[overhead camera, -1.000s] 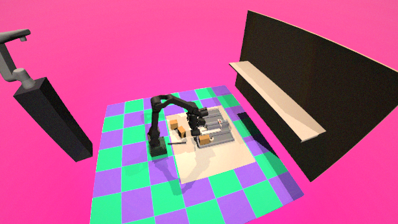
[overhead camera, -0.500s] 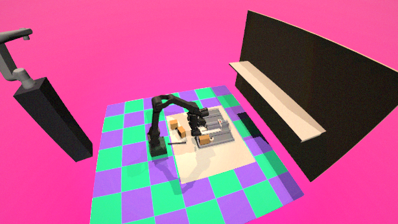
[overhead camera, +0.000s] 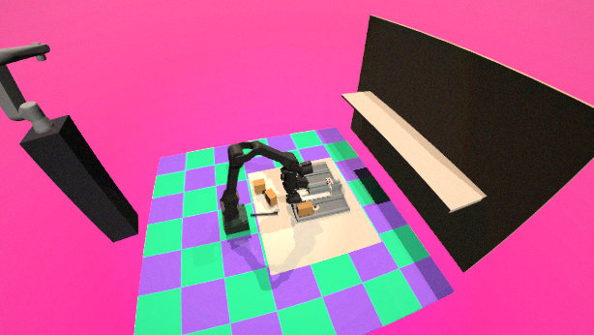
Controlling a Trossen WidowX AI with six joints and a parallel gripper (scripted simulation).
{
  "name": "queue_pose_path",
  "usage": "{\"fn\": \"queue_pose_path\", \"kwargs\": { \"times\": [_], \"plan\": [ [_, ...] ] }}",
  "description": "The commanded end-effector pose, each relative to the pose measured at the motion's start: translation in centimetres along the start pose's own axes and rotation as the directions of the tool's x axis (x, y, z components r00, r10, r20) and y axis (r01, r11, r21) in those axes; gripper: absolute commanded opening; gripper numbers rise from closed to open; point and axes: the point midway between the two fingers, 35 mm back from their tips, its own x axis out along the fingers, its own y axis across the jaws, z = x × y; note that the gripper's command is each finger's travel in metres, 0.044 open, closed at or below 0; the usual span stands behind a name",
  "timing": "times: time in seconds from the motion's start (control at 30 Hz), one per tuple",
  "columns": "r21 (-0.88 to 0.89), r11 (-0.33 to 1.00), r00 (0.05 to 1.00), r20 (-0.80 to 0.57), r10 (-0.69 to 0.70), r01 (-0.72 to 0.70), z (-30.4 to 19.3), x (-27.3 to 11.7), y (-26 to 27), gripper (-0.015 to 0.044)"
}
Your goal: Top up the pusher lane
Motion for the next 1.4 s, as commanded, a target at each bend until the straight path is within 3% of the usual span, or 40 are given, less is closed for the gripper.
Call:
{"fn": "queue_pose_path", "kwargs": {
  "times": [0.0,1.37],
  "plan": [
    [-0.003,1.000,1.000,0.023,0.003,-0.003,0.9,-0.2,0.1,0.0000],
    [-0.003,1.000,1.000,0.025,0.003,-0.003,2.8,-0.3,0.1,0.0000]
  ]
}}
